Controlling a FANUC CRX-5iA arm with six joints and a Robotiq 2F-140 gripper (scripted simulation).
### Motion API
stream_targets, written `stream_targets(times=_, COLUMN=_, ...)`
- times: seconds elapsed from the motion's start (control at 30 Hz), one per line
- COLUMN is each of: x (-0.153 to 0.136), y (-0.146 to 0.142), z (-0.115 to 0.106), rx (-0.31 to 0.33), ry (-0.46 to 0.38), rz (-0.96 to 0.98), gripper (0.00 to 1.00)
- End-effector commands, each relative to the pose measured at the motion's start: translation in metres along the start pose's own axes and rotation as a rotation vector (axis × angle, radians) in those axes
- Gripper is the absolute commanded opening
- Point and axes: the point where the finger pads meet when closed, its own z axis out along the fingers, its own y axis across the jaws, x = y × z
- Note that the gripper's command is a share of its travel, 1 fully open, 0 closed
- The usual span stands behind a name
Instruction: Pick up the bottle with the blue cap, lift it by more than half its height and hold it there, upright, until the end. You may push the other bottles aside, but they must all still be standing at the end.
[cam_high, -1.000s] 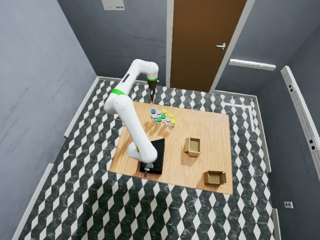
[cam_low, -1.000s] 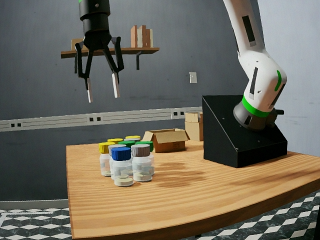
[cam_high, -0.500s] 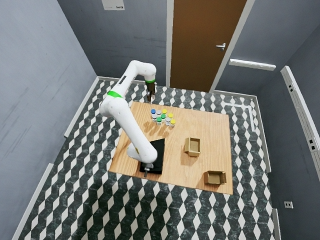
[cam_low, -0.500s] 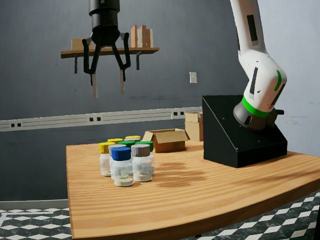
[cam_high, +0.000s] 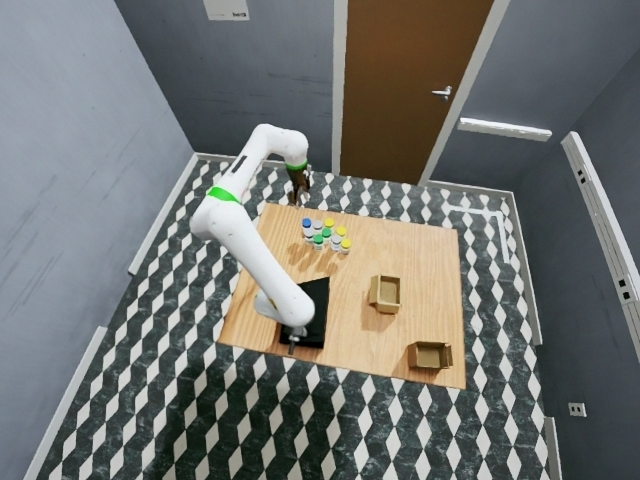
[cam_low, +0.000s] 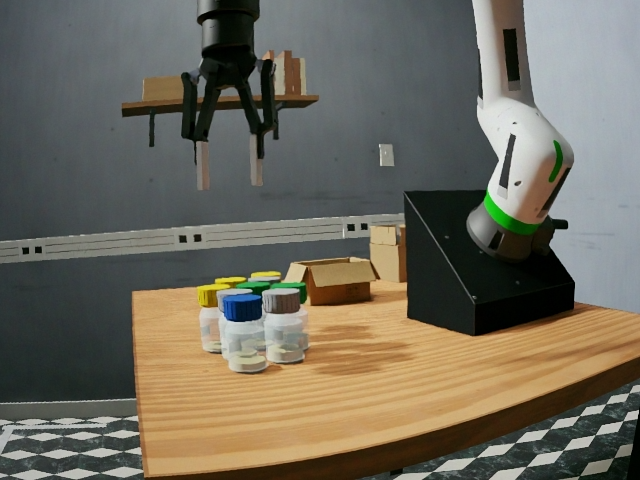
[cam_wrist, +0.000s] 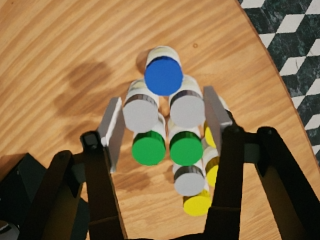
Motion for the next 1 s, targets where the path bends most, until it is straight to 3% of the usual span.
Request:
stream_targets(times=0.0, x=0.0, y=-0.001, z=-0.001, rx=-0.009, ry=-0.002, rz=0.019, gripper=0.51)
stream_targets(times=0.03, x=0.0, y=-0.001, z=-0.001, rx=-0.009, ry=-0.002, rz=0.019, gripper=0.51)
stream_targets(times=0.37, x=0.0, y=0.002, z=0.118, rx=-0.009, ry=0.0, rz=0.019, gripper=0.51)
stream_targets(times=0.97, x=0.001, y=0.001, z=0.118, rx=-0.009, ry=-0.001, rz=0.019, gripper=0.51)
